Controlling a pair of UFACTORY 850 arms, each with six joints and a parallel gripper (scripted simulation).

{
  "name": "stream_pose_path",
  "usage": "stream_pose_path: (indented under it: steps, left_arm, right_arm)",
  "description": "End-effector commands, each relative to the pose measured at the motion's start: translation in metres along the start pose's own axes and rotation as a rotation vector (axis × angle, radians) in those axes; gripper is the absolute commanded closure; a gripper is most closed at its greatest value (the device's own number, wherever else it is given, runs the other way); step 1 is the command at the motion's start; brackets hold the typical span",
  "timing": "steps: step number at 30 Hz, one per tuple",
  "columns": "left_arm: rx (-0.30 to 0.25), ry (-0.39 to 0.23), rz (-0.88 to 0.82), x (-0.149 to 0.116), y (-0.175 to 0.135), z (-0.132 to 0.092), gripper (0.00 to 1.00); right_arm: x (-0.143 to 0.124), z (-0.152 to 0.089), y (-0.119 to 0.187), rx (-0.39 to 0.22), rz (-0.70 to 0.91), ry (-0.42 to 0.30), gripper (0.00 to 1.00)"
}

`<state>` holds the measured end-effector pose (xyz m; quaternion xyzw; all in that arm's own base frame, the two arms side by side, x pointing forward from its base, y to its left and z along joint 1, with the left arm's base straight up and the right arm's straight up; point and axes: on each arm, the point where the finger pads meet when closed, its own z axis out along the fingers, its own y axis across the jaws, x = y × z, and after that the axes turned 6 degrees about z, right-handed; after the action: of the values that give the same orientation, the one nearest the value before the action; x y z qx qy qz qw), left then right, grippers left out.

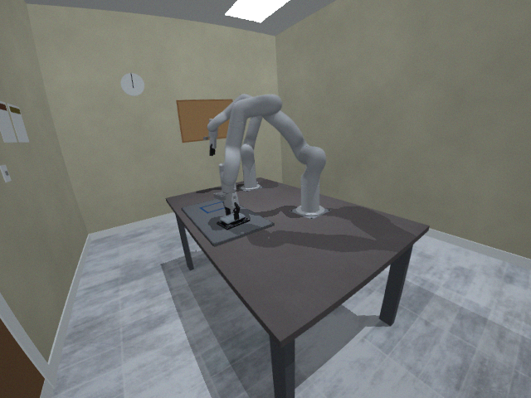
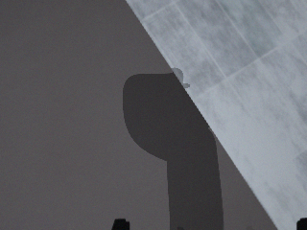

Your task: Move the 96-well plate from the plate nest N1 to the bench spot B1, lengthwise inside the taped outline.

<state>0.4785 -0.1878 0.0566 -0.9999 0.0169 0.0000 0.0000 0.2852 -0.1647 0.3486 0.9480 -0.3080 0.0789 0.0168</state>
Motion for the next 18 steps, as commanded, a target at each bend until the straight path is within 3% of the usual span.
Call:
stream_pose_path:
  steps: [1,18]
  left_arm:
    - [-0.001,0.002,0.0,0.001,0.0,-0.004,1.0]
    - [-0.001,0.002,0.0,0.001,0.0,-0.014,1.0]
  right_arm:
    - [0.001,-0.001,0.0,0.0,0.0,0.002,0.0]
    - [0.001,-0.001,0.0,0.0,0.0,0.002,0.0]
